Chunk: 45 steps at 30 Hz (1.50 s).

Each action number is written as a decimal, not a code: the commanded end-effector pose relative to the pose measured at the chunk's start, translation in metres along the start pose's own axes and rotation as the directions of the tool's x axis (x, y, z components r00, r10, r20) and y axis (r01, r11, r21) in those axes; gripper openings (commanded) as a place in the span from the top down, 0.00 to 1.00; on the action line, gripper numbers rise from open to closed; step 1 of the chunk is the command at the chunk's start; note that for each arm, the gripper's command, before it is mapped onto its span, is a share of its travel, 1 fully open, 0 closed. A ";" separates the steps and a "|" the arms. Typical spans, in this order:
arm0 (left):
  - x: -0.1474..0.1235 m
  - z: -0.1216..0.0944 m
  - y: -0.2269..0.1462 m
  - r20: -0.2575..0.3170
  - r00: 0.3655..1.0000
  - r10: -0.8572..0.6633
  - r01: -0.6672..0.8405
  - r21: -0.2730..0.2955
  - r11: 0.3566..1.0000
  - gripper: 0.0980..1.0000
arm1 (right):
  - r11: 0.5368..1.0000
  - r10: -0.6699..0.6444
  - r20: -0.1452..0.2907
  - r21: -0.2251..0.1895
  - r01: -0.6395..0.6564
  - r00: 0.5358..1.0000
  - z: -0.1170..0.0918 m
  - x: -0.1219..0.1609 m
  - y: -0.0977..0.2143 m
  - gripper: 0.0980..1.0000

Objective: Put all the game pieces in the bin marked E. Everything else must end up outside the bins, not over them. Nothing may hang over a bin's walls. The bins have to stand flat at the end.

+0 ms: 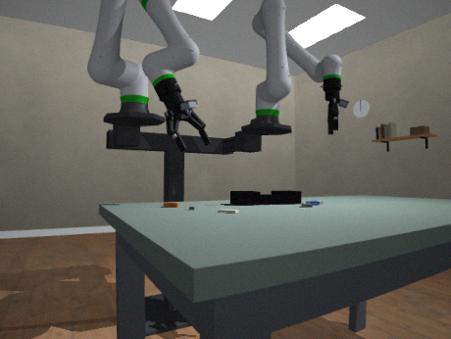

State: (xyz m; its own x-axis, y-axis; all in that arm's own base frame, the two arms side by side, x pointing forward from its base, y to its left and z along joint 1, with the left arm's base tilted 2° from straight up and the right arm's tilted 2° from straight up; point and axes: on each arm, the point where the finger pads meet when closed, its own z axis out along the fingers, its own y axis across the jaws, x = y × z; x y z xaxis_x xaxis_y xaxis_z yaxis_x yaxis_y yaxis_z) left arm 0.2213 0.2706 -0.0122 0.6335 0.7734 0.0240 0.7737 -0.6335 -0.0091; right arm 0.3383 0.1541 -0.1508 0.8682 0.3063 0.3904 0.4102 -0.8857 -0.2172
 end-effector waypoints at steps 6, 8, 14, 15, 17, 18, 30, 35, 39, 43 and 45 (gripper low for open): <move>0.001 0.000 0.000 -0.001 1.000 0.000 0.000 0.000 1.000 0.00 | 1.000 0.000 -0.001 0.000 0.000 1.000 0.000 0.001 0.000 0.00; 0.001 0.000 0.000 -0.001 1.000 0.000 0.000 0.000 1.000 0.00 | 1.000 0.000 -0.001 0.000 0.000 1.000 0.000 0.001 0.000 0.00; 0.001 0.000 0.000 -0.001 1.000 0.000 0.000 0.000 1.000 0.00 | 0.998 0.039 -0.004 -0.046 -0.039 0.999 0.001 0.016 0.007 0.00; 0.001 0.000 0.000 -0.001 1.000 0.000 0.000 0.000 1.000 0.00 | 0.997 0.042 -0.019 -0.056 -0.043 0.999 0.000 0.021 0.013 0.00; 0.001 0.000 0.000 -0.001 1.000 0.000 0.000 0.000 1.000 0.00 | 0.996 0.049 -0.050 -0.075 -0.053 0.998 -0.003 0.031 0.025 0.00; 0.001 0.000 0.000 -0.001 1.000 0.000 0.000 0.000 1.000 0.00 | 0.995 0.052 -0.065 -0.085 -0.058 0.996 -0.004 0.036 0.032 0.00; 0.001 0.000 0.000 -0.001 1.000 0.000 0.000 0.000 1.000 0.00 | 0.975 0.084 -0.209 -0.185 -0.124 0.974 -0.022 0.083 0.094 0.00; 0.001 0.000 0.000 -0.001 1.000 0.000 0.000 0.000 1.000 0.00 | 0.957 0.098 -0.274 -0.238 -0.166 0.957 -0.035 0.104 0.127 0.00; 0.001 0.000 0.000 -0.001 1.000 0.000 0.000 0.000 1.000 0.00 | 0.951 0.109 -0.271 -0.250 -0.180 0.956 -0.034 0.108 0.126 0.00; 0.001 0.000 0.000 -0.001 1.000 0.000 0.000 0.000 1.000 0.00 | 0.944 0.148 -0.205 -0.261 -0.200 0.968 -0.020 0.107 0.096 0.00; 0.001 0.000 0.000 -0.001 1.000 0.000 0.000 0.000 1.000 0.00 | 0.941 0.167 -0.172 -0.267 -0.209 0.971 -0.013 0.107 0.081 0.00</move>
State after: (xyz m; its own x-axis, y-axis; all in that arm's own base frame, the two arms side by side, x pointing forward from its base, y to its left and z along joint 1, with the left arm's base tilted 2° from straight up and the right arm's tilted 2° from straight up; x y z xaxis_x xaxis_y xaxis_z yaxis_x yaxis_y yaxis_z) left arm 0.2212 0.2706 -0.0122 0.6334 0.7734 0.0239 0.7738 -0.6334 -0.0091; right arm 0.4651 0.0908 -0.1123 0.8070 0.0878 0.5840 0.1851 -0.9767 -0.1089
